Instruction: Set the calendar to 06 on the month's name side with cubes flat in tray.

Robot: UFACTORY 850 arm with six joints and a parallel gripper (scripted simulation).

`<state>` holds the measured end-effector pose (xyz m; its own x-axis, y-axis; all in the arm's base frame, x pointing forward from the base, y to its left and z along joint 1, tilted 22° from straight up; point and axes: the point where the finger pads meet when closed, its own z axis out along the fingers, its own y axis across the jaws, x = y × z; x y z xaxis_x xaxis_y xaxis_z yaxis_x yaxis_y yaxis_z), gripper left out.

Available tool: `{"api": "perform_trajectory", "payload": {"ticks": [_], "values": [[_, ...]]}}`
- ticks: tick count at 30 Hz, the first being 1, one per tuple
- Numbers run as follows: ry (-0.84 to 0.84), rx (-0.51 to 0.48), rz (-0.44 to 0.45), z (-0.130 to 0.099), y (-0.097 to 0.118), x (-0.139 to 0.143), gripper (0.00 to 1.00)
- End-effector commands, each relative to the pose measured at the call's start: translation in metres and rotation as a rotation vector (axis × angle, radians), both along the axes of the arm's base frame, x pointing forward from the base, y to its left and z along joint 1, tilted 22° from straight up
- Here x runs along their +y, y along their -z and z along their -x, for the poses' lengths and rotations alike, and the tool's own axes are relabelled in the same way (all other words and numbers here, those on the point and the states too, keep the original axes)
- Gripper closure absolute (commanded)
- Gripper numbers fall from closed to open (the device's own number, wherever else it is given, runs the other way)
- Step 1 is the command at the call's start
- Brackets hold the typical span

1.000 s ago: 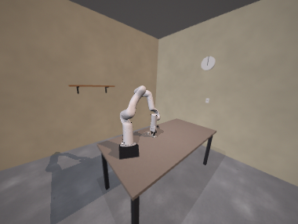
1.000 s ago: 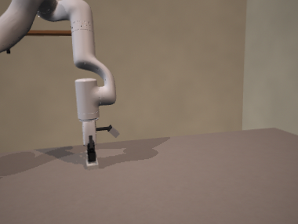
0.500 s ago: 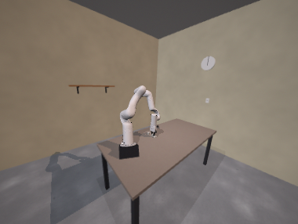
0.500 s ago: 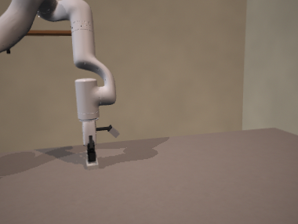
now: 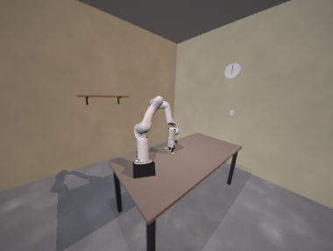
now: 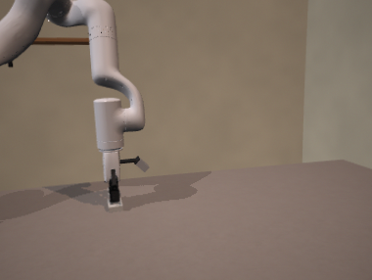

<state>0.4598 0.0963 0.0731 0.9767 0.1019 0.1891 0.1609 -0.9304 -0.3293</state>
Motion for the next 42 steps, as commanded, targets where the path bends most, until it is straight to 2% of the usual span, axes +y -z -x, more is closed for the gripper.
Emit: {"api": "perform_trajectory", "payload": {"ticks": [1,2,3,5,6,10,11,16,17,31,36,42], "values": [[0.0,-0.001,0.0,-0.001,-0.001,0.0,0.71],[0.0,-0.001,0.0,-0.001,-0.001,0.0,0.71],[0.0,-0.001,0.0,-0.001,-0.001,0.0,0.67],[0.0,-0.001,0.0,-0.001,-0.001,0.0,0.67],[0.0,-0.001,0.0,-0.001,-0.001,0.0,0.63],[0.0,-0.001,0.0,-0.001,-0.001,0.0,0.63],[0.0,-0.001,0.0,-0.001,-0.001,0.0,0.59],[0.0,-0.001,0.0,-0.001,-0.001,0.0,0.55],[0.0,-0.001,0.0,-0.001,-0.001,0.0,0.51],[0.0,-0.001,0.0,0.0,-0.002,-0.001,0.51],[0.0,-0.001,0.0,0.001,-0.014,-0.005,0.51],[0.0,-0.001,0.0,0.006,-0.04,-0.015,0.51]]}}
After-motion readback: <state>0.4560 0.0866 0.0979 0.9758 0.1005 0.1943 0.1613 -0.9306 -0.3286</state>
